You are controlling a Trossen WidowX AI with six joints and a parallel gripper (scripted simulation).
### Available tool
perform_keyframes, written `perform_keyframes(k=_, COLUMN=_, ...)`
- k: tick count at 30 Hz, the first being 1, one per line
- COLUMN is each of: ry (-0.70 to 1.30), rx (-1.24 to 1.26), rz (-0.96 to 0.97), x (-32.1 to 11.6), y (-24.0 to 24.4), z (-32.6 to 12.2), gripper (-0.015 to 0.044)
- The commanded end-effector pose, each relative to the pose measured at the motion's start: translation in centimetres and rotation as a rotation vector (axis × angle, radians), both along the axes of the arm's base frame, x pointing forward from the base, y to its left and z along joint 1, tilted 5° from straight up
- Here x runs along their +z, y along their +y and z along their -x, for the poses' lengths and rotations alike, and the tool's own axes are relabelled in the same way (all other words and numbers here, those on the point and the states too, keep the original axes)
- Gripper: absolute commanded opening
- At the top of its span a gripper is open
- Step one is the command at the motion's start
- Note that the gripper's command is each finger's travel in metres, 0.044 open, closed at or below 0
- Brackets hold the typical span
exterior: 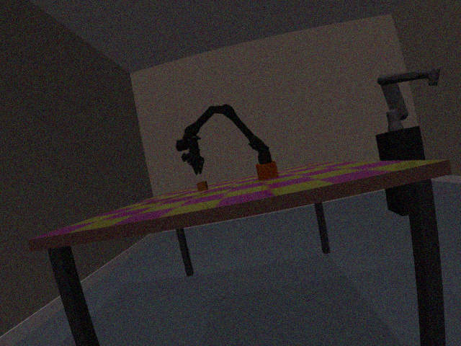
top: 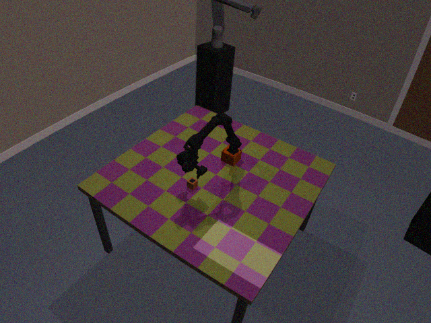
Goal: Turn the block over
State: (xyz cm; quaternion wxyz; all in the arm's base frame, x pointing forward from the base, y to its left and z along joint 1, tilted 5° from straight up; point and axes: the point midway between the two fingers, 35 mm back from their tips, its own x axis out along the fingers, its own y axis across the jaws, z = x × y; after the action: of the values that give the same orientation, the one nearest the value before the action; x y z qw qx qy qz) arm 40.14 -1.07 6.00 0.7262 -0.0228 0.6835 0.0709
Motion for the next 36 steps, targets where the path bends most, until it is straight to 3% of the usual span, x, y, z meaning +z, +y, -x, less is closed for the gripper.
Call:
perform_keyframes(k=1, ry=0.022, rx=-0.003, rz=-0.006, x=-1.6, y=0.2, z=0.4, gripper=0.0440)
perform_keyframes(k=33, ry=0.023, rx=-0.003, rz=-0.006, x=-6.8, y=0.5, z=0.3, gripper=0.0440)
perform_keyframes(k=36, ry=0.023, rx=-0.003, rz=-0.006, x=-6.8, y=0.5, z=0.3, gripper=0.0361)
